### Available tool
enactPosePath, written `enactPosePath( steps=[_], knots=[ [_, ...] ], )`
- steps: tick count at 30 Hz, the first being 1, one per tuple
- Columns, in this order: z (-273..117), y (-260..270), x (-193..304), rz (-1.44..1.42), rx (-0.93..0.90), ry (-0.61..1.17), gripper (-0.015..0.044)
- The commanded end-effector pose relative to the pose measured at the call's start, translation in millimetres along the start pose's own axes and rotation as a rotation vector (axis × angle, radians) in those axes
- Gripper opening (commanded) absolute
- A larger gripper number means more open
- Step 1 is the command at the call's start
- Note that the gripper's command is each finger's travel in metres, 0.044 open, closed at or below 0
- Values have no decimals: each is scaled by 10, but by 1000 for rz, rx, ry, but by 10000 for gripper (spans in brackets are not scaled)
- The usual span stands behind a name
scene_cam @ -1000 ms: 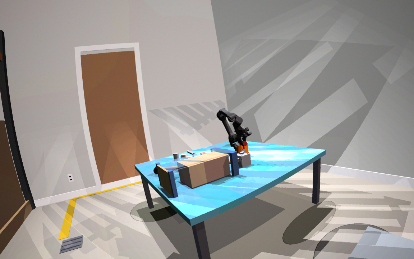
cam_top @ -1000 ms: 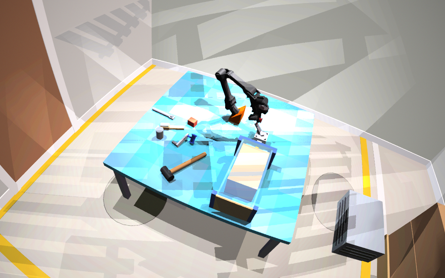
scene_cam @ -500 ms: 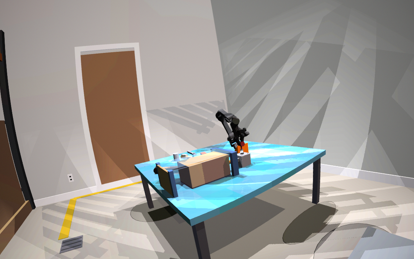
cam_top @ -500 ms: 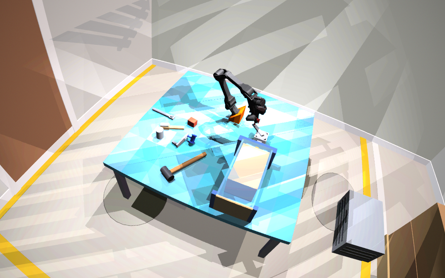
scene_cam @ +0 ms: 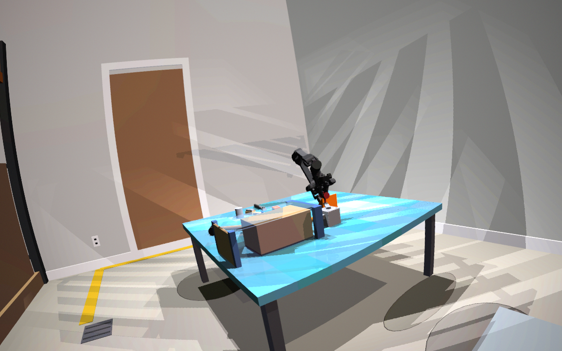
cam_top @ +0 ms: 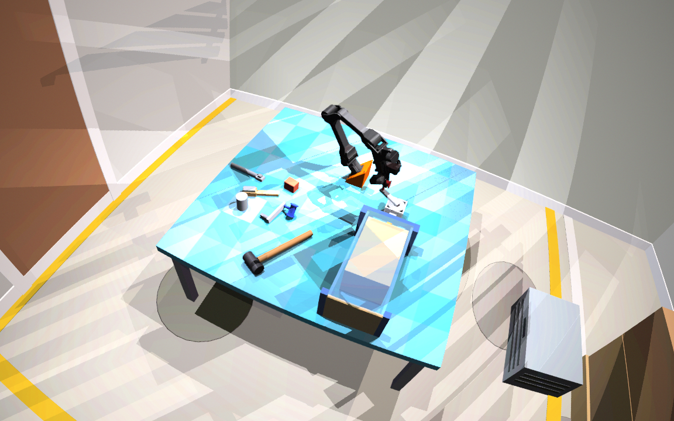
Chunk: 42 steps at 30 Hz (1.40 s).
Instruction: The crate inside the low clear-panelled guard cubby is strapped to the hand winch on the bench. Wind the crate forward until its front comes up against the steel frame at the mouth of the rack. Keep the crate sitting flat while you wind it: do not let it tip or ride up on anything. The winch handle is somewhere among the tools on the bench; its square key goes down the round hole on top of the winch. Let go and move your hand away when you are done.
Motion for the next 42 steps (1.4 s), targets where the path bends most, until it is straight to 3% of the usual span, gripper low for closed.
enactPosePath(
  steps=[1,42],
  knots=[
    [-6,-146,47,19,37,14,0],
    [-16,-638,49,20,41,15,0]
  ],
)
Point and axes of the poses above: the point midway between the two fingers, 35 mm back from their tips, its own z axis out along the fingers, its own y axis across the jaws, x = y × z, the point moved 5 cm from there along -z, back along the fingers, and after that the axes turned 1 degree about -z, right-handed, at the moved point
